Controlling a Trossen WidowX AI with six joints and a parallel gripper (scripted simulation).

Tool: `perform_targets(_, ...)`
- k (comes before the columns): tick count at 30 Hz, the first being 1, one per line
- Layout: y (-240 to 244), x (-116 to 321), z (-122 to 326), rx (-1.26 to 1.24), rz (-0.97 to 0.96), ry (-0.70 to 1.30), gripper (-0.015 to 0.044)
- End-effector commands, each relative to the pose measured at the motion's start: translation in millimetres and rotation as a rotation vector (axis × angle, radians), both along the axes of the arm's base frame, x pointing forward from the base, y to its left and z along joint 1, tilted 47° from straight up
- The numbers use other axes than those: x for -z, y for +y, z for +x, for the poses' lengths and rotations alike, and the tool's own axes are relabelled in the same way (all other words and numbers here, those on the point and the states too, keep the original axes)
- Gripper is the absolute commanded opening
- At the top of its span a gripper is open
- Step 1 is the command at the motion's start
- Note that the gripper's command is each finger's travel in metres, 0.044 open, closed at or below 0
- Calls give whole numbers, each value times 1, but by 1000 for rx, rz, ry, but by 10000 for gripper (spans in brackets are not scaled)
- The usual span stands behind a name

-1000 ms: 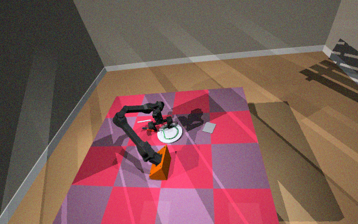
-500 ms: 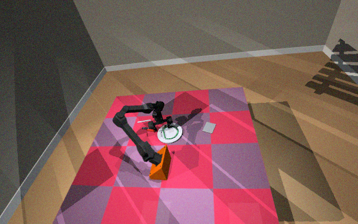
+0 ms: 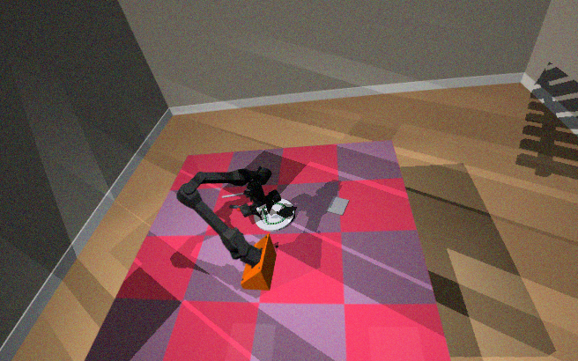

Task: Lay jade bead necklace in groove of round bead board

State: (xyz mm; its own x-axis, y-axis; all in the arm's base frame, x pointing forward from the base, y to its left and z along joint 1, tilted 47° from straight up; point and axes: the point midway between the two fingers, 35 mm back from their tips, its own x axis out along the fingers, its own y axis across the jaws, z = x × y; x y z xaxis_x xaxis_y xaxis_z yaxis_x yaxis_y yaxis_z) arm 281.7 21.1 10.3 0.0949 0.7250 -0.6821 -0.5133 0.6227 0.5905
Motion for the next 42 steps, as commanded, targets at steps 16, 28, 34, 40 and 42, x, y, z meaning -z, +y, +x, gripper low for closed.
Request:
perform_targets(16,6,10,-12,-35,-9,-42,120)
perform_targets(28,21,24,-11,-36,-5,-39,120)
perform_targets(34,25,27,-12,-36,-4,-38,120)
perform_targets(40,23,26,-11,-40,-9,-42,0)
perform_targets(42,23,26,-11,-40,-9,-42,0)
